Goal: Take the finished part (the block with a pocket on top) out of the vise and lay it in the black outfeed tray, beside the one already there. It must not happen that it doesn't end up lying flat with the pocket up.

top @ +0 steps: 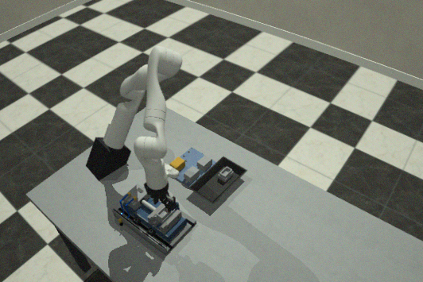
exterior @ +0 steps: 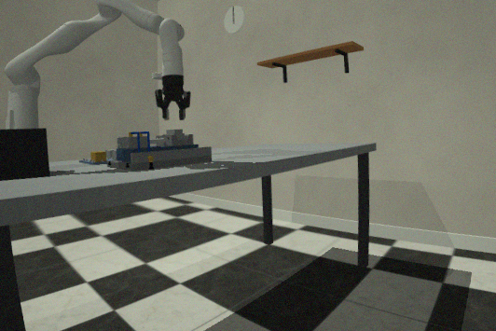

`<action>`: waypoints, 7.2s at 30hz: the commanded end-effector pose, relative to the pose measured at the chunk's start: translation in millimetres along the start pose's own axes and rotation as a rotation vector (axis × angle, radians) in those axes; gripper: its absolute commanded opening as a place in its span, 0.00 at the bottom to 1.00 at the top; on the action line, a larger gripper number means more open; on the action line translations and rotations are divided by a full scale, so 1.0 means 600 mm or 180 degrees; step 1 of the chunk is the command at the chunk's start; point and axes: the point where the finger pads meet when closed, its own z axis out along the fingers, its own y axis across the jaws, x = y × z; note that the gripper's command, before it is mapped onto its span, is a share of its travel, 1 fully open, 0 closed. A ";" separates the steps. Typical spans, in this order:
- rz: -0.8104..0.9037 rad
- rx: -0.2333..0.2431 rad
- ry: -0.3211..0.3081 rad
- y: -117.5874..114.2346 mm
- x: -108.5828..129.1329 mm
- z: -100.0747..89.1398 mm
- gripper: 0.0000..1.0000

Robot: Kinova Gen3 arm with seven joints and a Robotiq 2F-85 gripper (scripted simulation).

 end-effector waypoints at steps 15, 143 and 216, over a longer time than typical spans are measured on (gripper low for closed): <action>0.0003 0.0013 0.0009 -0.002 0.001 0.036 0.67; 0.0003 0.0013 0.0009 -0.002 0.000 0.049 0.67; 0.0003 0.0013 0.0009 -0.002 0.000 0.067 0.67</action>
